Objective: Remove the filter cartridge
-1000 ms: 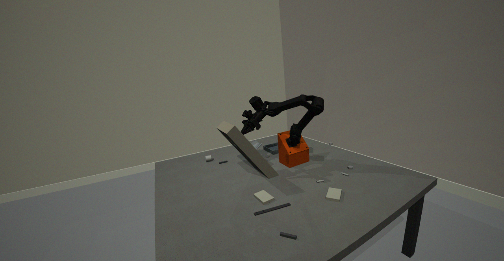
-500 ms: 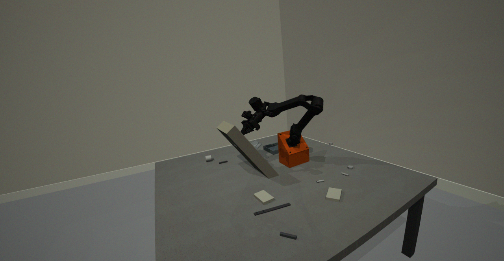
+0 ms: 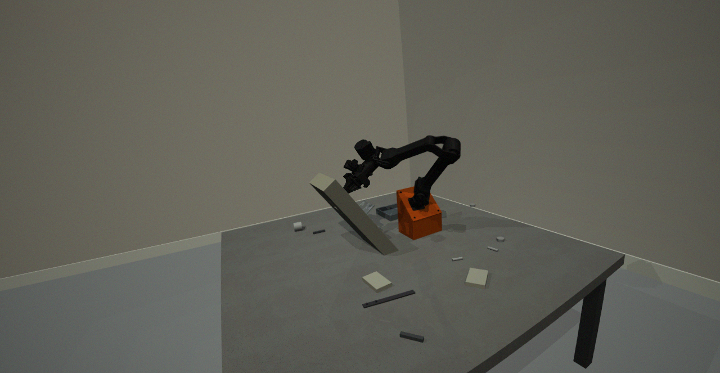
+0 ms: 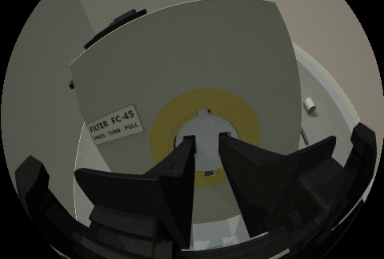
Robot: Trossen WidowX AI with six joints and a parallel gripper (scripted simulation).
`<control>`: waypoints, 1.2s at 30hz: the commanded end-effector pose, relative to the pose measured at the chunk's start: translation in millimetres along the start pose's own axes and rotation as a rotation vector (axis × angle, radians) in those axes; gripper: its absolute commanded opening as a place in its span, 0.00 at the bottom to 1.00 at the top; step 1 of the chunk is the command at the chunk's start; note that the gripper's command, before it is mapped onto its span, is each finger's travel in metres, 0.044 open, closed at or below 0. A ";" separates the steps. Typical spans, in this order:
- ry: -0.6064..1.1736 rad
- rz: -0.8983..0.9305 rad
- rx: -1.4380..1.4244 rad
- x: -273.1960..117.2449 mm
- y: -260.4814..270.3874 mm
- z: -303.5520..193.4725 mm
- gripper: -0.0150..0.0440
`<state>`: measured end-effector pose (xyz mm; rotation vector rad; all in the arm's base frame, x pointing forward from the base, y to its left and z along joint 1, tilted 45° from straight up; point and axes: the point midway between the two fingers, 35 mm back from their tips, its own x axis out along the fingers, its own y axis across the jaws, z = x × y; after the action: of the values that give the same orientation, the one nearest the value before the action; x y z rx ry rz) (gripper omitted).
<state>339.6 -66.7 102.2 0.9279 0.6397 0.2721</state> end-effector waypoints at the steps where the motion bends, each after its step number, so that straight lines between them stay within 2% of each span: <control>1: 0.000 -0.007 0.001 2.9 -0.8 -0.3 0.40; 6: 0.000 -0.007 0.001 4.0 -0.8 -0.3 0.40; 15: 0.000 0.001 0.001 1.3 -0.2 0.0 0.30; 16: 0.000 0.001 0.001 1.3 -0.2 0.0 0.26; 20: 0.000 -0.001 -0.016 1.8 -0.3 0.0 0.25; 36: 0.002 -0.007 -0.541 6.6 -0.8 -0.3 0.25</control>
<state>340.6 -66.9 101.2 0.4971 0.5425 0.3972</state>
